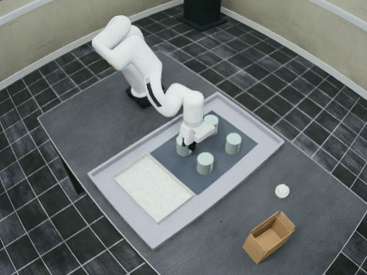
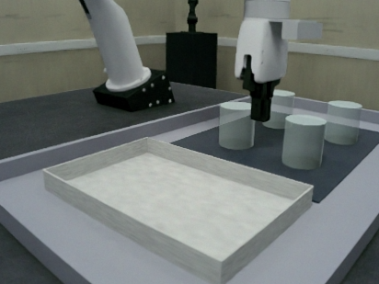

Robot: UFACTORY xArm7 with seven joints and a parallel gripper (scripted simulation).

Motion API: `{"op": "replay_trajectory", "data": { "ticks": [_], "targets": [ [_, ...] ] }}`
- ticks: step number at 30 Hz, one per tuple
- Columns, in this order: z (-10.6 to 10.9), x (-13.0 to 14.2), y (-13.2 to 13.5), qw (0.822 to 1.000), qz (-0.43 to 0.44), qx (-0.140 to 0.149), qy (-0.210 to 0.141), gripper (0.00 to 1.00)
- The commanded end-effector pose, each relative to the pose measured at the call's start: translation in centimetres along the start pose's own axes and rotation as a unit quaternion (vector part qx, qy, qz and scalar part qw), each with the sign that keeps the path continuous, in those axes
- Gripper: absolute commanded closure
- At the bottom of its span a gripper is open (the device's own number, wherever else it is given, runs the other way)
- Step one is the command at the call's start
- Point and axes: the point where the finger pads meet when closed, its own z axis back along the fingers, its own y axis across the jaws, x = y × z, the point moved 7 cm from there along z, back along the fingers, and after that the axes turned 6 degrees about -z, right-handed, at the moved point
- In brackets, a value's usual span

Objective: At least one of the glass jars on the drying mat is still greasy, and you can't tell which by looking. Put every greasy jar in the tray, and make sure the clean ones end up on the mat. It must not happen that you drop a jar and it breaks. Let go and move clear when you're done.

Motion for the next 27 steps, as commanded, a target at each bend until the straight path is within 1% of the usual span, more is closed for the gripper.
{"op": "replay_trajectory", "data": {
  "ticks": [1,27],
  "targets": [
    [0.22,-0.02,-0.04,1.0,0.0,-0.001,0.003,1.0],
    [0.45,0.27,0.0,1.0,0.0,-0.001,0.003,1.0]
  ]
}}
